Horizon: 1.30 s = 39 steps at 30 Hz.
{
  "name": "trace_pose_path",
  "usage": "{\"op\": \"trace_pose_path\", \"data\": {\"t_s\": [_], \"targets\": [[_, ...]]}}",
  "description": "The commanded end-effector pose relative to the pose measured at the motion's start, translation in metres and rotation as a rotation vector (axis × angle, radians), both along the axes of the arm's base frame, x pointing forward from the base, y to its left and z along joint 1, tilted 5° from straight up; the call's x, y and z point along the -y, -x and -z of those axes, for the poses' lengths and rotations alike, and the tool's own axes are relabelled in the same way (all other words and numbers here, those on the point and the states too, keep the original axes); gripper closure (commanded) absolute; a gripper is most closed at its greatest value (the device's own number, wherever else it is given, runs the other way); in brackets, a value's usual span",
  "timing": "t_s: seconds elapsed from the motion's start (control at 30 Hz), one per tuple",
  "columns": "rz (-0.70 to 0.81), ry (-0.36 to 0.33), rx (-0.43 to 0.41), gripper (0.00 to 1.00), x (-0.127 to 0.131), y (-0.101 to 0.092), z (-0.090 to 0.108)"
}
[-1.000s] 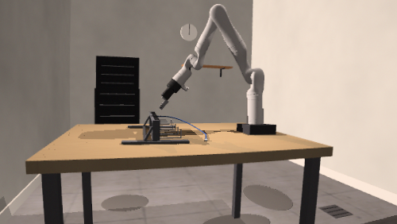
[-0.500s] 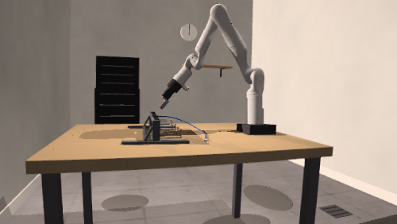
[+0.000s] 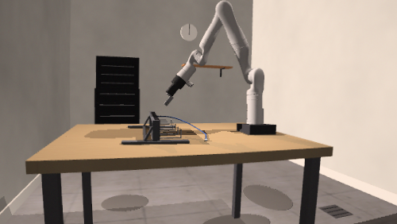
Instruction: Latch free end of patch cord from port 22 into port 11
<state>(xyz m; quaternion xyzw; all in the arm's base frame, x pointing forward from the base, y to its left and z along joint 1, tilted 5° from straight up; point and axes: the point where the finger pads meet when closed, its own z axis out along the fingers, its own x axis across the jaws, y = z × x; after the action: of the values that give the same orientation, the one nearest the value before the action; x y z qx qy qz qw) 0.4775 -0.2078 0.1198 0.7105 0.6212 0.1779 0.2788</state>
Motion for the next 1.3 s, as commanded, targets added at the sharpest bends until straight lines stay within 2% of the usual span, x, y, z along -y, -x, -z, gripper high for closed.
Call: {"op": "trace_pose_path", "data": {"t_s": [0.0,0.3,0.83,1.27], "targets": [[-0.003,-0.006,0.025,1.0,-0.005,0.003,-0.019],[-0.003,-0.006,0.025,1.0,-0.012,0.026,-0.048],[-0.003,-0.006,0.025,1.0,-0.017,0.044,-0.071],[-0.003,-0.006,0.025,1.0,-0.019,0.053,-0.081]]}}
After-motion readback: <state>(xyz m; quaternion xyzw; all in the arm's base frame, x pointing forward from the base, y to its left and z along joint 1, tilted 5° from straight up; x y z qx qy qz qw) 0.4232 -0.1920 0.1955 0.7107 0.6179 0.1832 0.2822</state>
